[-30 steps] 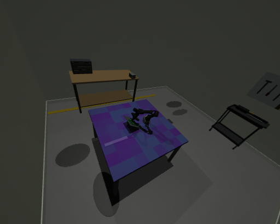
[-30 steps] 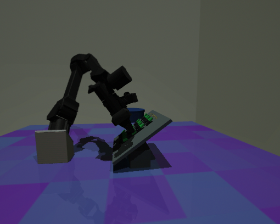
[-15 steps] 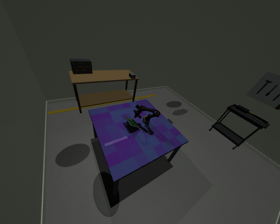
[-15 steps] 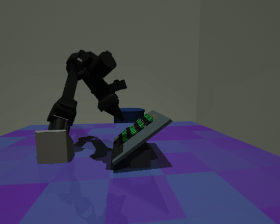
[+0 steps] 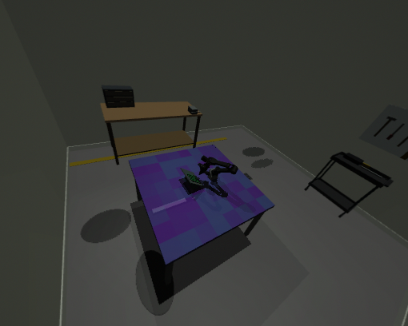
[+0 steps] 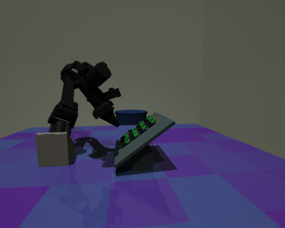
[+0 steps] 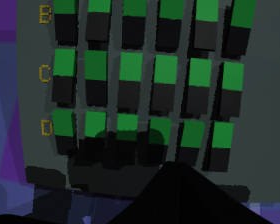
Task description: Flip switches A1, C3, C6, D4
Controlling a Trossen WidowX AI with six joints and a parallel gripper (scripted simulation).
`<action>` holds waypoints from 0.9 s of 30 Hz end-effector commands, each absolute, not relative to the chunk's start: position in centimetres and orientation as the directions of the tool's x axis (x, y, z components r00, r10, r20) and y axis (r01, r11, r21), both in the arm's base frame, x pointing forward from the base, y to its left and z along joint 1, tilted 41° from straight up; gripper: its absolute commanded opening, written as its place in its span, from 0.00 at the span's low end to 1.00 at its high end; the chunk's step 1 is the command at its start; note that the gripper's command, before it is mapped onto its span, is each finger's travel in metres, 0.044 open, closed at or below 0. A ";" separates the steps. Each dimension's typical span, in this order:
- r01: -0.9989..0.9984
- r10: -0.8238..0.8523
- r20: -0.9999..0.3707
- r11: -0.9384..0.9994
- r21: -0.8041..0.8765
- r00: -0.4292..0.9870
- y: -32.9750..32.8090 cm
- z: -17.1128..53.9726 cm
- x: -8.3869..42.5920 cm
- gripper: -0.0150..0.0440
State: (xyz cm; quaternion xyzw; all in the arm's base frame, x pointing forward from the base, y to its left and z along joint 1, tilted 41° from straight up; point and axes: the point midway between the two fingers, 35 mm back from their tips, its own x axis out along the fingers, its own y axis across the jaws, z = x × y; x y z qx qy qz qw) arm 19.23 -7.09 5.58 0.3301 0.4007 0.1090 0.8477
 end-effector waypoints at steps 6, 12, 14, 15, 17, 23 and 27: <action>0.075 0.464 -0.611 0.755 0.652 0.641 -5.5 4.1 20.9 0.25; 0.074 0.465 -0.610 0.754 0.652 0.642 -5.0 3.6 21.6 0.25; 0.074 0.464 -0.610 0.754 0.652 0.642 -4.9 3.5 21.6 0.25; 0.074 0.464 -0.610 0.754 0.652 0.642 -4.9 3.5 21.7 0.25; 0.074 0.464 -0.610 0.754 0.652 0.642 -4.8 3.4 21.8 0.25; 0.074 0.464 -0.610 0.755 0.652 0.642 -4.5 2.8 22.4 0.25; 0.074 0.464 -0.610 0.755 0.652 0.642 -4.3 2.7 22.5 0.25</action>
